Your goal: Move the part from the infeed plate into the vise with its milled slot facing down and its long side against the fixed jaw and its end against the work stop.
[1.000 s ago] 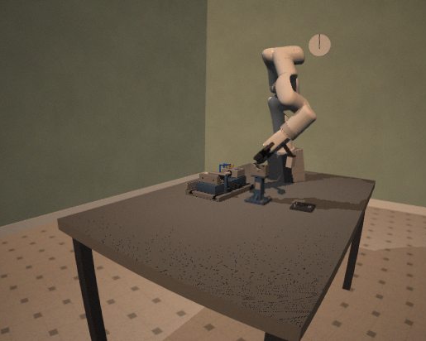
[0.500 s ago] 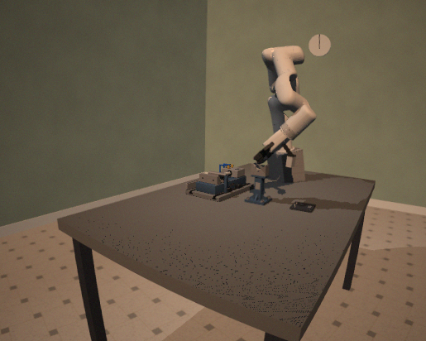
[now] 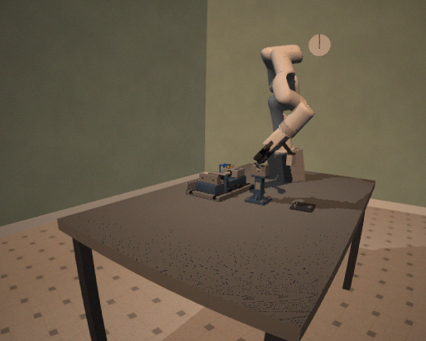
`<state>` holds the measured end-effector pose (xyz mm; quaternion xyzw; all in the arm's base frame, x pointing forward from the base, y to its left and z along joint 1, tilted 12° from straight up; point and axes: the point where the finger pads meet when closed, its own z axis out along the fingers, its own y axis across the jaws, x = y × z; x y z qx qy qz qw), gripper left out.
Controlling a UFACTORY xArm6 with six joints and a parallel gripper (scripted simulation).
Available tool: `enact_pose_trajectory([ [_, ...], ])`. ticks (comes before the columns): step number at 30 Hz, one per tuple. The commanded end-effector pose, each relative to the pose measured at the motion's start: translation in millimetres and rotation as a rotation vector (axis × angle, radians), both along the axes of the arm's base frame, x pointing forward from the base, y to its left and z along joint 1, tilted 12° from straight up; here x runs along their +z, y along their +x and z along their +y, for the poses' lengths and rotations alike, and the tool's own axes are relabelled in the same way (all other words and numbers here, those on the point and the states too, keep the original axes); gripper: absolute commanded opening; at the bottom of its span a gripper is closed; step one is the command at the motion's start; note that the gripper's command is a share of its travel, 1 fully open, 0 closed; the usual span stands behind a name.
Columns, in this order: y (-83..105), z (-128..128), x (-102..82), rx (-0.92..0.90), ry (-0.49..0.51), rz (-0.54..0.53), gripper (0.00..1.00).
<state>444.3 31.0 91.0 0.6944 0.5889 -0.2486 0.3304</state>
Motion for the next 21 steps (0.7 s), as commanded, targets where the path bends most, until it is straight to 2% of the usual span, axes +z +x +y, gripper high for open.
enact_pose_trajectory([
  [1, 1.1, 0.5, 1.6, 0.003, 0.02, -0.005, 0.0],
  [11, 0.9, -0.1, 2.2, 0.015, 0.087, -0.012, 0.0],
  [21, 0.7, -1.0, 2.9, 0.034, 0.197, -0.021, 0.0],
])
